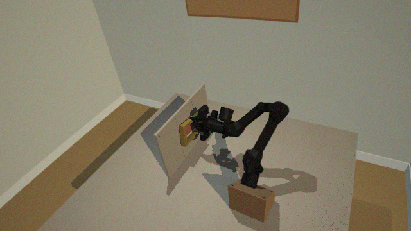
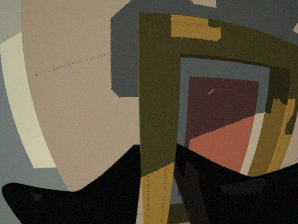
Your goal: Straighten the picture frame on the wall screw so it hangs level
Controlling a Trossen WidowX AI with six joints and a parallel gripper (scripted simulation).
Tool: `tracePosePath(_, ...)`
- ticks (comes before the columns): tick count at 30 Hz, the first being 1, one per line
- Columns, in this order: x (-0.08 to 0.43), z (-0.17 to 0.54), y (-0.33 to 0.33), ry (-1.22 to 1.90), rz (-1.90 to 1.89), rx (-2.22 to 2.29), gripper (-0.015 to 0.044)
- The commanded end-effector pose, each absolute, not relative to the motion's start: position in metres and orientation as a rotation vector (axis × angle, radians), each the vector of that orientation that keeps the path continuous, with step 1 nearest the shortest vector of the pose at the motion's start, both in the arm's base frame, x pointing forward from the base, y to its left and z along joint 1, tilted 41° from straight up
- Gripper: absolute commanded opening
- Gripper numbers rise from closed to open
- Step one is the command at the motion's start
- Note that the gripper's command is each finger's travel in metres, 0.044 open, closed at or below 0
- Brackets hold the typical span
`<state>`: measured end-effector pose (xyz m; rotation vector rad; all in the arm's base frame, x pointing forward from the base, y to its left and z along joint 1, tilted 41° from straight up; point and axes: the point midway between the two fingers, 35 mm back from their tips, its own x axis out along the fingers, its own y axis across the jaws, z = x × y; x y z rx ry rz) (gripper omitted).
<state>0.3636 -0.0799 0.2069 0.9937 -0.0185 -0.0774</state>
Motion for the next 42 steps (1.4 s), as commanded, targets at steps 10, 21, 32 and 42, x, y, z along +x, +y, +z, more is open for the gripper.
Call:
tracePosePath(10, 0.3636, 0.2063, -0.0802, -0.018, -0.078, 0.989, 0.0000)
tracePosePath(21, 0.3636, 0.2067, -0.0799, -0.016, -0.078, 0.915, 0.0000)
tracePosePath(32, 0.3637, 0.2071, -0.0794, -0.014, -0.078, 0.863, 0.0000)
tracePosePath(42, 0.3637, 0.2071, -0.0788, -0.012, -0.074, 0.842, 0.0079)
